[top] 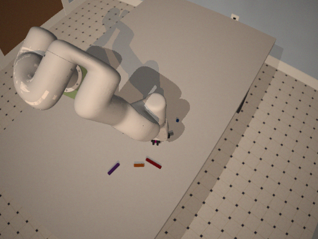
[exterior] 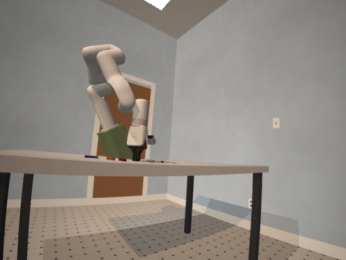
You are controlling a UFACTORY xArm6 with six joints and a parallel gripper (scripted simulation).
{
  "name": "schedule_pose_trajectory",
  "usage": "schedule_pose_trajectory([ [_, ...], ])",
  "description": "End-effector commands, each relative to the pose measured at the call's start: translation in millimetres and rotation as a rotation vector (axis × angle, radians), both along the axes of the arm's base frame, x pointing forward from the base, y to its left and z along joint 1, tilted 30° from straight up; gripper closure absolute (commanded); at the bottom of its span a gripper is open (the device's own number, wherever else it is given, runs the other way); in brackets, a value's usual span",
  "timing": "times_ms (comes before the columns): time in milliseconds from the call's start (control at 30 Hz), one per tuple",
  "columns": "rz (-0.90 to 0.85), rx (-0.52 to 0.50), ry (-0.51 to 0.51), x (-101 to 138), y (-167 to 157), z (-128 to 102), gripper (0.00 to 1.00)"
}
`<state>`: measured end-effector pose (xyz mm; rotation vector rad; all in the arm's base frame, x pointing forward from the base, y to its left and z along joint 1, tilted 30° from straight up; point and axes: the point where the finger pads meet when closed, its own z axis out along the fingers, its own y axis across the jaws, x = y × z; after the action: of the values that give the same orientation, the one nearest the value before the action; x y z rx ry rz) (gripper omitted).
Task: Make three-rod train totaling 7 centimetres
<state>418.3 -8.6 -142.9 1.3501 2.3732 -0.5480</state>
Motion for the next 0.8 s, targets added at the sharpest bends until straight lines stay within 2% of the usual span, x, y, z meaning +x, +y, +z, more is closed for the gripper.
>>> schedule_pose_trajectory([
  [0, 0.001, 0.001, -0.003, 1, 4, 7, 0.96],
  [267, 0.001, 0.001, -0.003, -6, 30, 52, 0.96],
  [333, 0.001, 0.001, -0.003, -6, 30, 52, 0.96],
  [500, 0.001, 0.001, -0.003, -9, 45, 78, 0.96],
  [767, 0.001, 0.001, -0.003, -10, 50, 87, 0.96],
])
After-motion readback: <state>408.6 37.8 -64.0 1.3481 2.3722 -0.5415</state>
